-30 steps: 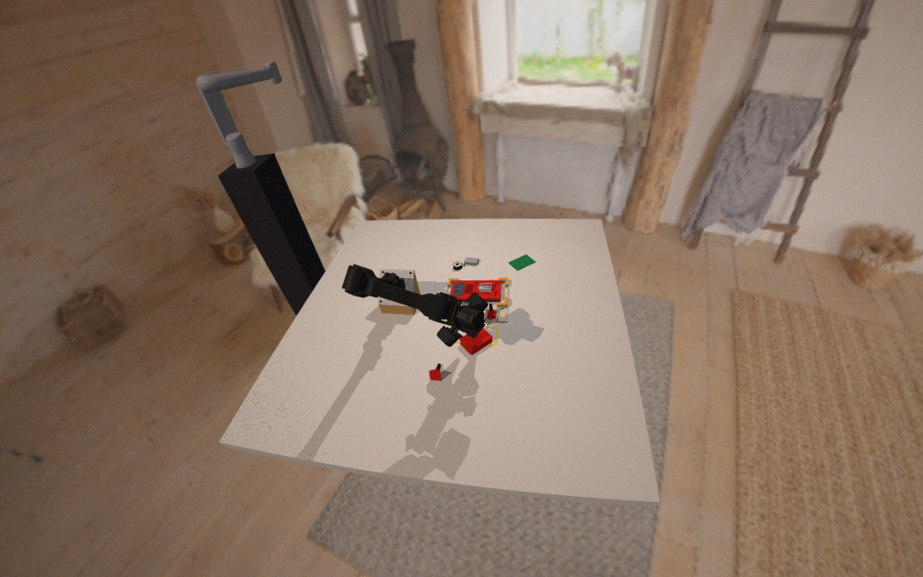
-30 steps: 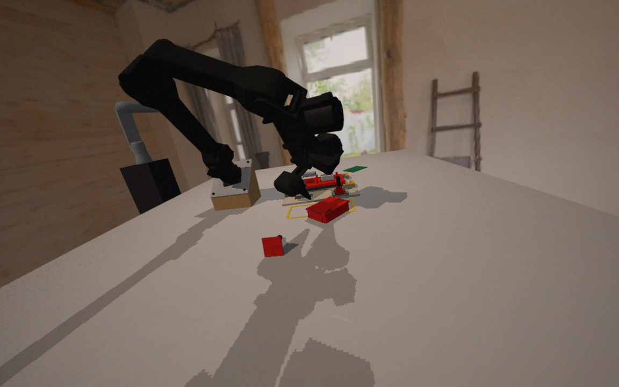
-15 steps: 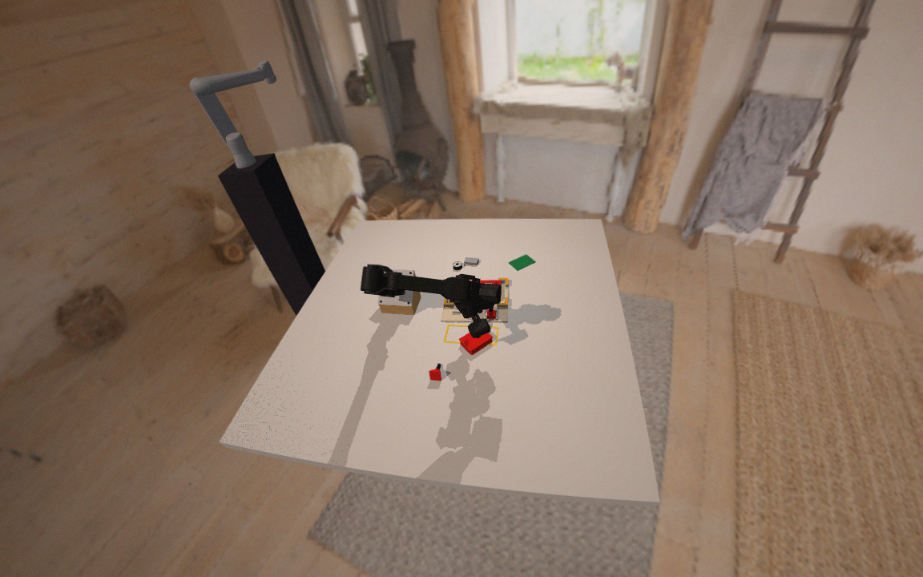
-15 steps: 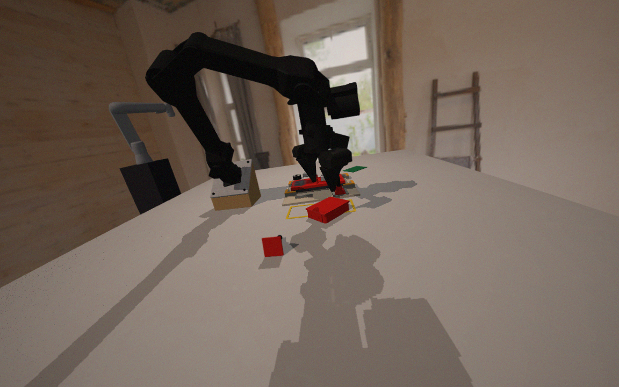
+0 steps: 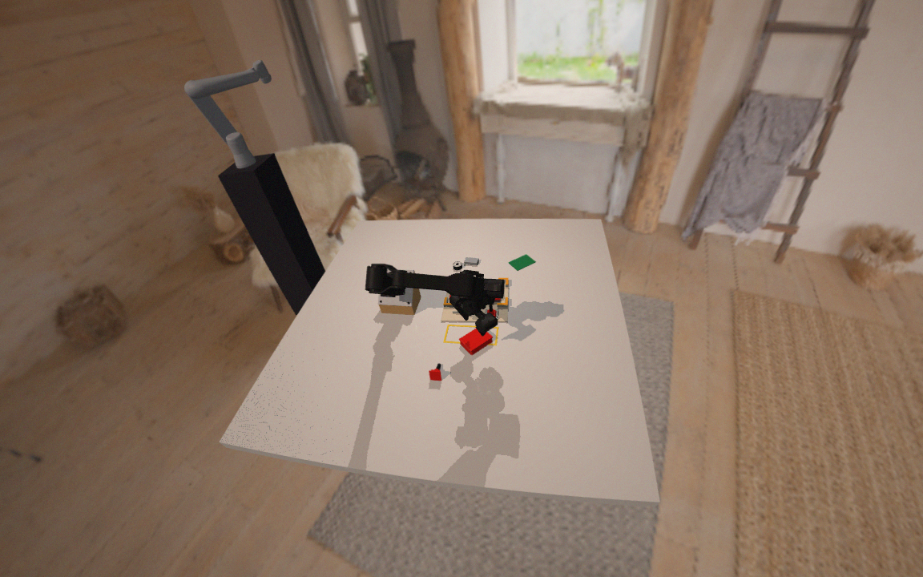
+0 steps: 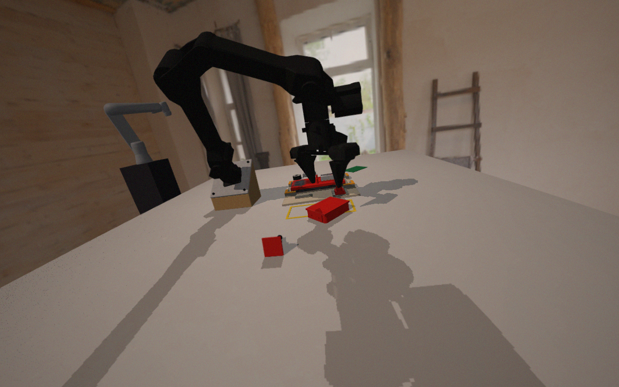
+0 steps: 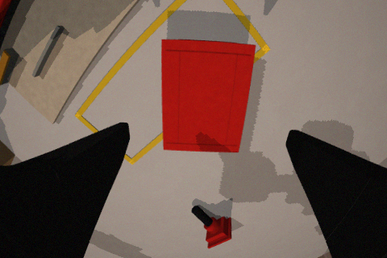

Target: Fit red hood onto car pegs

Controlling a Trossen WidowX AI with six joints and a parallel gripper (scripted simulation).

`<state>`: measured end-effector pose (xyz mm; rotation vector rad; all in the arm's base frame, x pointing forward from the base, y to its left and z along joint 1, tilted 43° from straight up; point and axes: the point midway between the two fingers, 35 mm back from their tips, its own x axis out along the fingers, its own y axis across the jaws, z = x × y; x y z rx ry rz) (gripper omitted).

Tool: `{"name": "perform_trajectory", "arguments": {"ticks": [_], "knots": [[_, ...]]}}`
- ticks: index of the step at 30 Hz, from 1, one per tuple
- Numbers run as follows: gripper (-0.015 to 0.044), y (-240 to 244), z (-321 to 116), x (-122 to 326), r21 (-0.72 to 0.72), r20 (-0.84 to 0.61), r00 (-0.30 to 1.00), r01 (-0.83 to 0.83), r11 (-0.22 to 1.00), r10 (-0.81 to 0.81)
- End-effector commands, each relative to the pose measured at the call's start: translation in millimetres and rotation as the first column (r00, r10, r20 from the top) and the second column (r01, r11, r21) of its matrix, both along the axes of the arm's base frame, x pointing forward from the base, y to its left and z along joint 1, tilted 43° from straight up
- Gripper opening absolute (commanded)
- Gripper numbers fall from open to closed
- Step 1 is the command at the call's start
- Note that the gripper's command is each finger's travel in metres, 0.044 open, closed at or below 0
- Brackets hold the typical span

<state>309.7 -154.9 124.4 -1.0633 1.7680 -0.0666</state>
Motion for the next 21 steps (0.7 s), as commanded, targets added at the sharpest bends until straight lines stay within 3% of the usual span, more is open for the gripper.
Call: {"name": "perform_trajectory", "arguments": {"ticks": [1,21], "knots": [[0.0440,-3,-2,-1,-0.005,-0.005,1.000,-0.001,1.000,0.001],[0.0440,-16,-16,-2,-0.005,-0.005,1.000,-0.001,1.000,0.001]]}}
